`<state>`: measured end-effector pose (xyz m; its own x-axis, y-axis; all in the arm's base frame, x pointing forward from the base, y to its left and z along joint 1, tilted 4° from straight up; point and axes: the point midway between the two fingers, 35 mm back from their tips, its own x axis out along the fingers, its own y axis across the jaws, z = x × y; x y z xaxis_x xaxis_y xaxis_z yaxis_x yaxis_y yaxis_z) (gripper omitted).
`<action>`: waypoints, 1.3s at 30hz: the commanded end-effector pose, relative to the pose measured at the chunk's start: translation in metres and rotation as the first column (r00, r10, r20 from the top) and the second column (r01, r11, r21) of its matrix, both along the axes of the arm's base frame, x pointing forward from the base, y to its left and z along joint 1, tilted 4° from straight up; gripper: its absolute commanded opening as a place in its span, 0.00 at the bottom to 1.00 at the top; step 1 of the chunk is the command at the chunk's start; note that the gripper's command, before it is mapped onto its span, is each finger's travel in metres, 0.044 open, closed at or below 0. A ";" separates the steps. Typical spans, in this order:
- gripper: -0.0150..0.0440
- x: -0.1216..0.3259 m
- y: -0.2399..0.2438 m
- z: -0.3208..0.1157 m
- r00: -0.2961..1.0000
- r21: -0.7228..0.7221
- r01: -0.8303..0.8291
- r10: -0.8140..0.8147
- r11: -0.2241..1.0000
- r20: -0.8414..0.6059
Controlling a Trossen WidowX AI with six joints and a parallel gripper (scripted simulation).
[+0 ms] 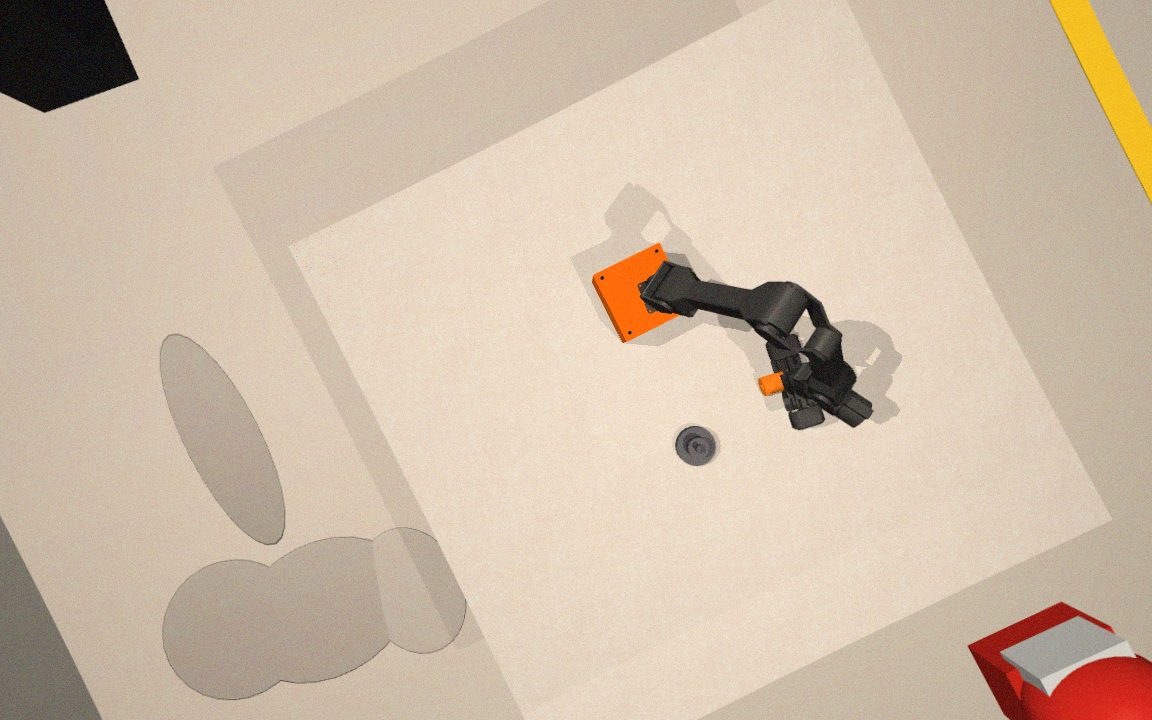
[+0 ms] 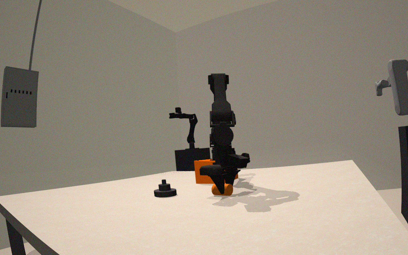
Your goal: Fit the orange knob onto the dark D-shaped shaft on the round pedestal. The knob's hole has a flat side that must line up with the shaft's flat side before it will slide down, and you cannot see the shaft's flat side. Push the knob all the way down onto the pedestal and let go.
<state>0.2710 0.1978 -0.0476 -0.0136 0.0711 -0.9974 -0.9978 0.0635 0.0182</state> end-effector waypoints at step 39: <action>0.56 -0.002 -0.040 0.014 0.999 0.587 -0.002 -0.023 0.810 0.035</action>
<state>0.2695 0.1613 -0.0340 0.0252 0.6042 -0.7964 -0.9977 0.0648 0.0176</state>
